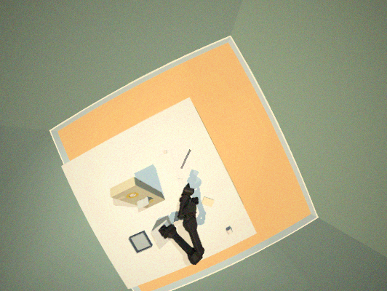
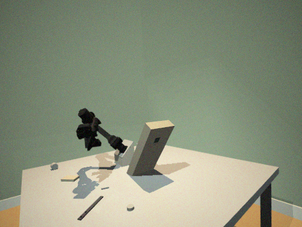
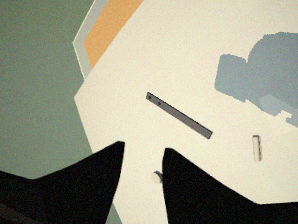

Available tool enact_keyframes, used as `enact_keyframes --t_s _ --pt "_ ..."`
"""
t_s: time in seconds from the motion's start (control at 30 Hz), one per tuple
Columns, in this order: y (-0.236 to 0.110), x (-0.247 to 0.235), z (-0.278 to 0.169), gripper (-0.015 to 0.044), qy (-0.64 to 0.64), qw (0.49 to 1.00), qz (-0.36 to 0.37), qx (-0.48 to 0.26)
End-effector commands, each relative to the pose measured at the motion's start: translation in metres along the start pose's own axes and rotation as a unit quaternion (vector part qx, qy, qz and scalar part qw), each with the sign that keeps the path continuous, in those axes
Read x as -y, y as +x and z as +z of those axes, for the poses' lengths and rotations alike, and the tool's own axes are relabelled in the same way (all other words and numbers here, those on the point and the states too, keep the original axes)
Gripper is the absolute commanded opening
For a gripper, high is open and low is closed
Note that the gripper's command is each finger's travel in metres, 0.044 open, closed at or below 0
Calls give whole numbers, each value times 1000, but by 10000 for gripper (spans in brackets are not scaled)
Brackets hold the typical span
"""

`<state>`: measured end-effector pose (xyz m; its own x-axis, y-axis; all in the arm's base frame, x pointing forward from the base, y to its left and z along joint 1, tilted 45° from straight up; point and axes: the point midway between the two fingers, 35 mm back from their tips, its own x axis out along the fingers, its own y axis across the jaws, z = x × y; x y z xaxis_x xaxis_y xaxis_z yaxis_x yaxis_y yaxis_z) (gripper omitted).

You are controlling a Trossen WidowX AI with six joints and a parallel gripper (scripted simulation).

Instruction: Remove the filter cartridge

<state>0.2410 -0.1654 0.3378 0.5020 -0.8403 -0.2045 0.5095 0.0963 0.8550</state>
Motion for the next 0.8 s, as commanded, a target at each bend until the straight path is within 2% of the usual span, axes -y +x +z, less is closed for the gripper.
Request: enact_keyframes --t_s 0.0,0.2,0.43,0.6,0.77 --pt "-7 9 -71 107 -52 996 -10 -66" --pt "-43 28 -168 107 -153 977 -3 -148" --pt "-115 69 -255 107 -281 935 41 -213" --pt "-167 103 -290 107 -357 899 89 -239" --pt "-169 104 -291 107 -360 897 91 -239"
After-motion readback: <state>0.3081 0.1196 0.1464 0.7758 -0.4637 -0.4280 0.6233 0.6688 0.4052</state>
